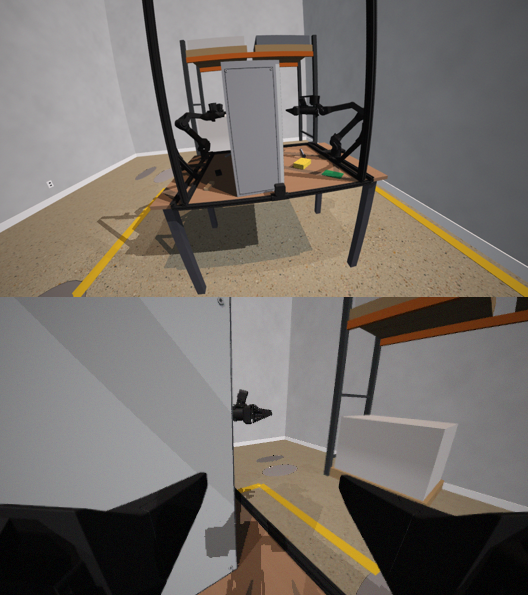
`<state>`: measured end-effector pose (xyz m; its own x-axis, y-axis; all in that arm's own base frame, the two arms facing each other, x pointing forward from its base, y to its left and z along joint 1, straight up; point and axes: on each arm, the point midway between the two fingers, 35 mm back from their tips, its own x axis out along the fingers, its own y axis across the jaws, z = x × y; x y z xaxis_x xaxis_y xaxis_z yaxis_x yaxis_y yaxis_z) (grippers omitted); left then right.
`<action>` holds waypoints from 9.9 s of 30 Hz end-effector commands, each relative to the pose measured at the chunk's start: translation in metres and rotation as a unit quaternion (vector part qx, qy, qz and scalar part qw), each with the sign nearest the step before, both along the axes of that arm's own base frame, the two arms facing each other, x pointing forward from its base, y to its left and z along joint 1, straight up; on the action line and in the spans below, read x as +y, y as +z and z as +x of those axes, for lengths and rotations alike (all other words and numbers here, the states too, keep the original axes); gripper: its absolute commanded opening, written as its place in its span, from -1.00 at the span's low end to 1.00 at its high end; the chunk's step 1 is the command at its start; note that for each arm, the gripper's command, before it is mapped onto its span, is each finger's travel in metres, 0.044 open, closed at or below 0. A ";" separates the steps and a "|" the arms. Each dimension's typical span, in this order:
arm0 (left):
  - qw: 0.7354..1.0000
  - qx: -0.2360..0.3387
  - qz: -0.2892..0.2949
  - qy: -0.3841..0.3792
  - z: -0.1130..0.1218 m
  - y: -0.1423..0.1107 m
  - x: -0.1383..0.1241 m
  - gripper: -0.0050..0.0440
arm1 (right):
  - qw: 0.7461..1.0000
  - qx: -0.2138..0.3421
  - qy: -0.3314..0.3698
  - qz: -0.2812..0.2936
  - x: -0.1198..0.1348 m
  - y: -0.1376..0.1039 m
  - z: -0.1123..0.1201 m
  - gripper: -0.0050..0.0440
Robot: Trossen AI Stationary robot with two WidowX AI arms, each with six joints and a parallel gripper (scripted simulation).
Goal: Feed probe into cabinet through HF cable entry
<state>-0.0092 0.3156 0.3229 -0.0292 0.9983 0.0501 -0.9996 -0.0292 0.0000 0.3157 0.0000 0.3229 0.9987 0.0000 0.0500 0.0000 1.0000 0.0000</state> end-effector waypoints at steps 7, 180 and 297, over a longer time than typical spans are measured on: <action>1.000 0.000 0.000 0.000 0.000 0.000 0.000 1.00 | 1.000 0.000 0.000 0.000 0.000 0.000 0.000 1.00; 0.695 0.052 -0.054 -0.715 0.104 0.079 -0.316 1.00 | 0.574 0.596 -0.386 0.408 0.002 -0.299 -0.077 0.12; 0.695 0.052 -0.054 -0.715 0.104 0.079 -0.316 1.00 | 0.860 0.343 -0.196 -0.322 -0.067 -0.163 0.181 -0.80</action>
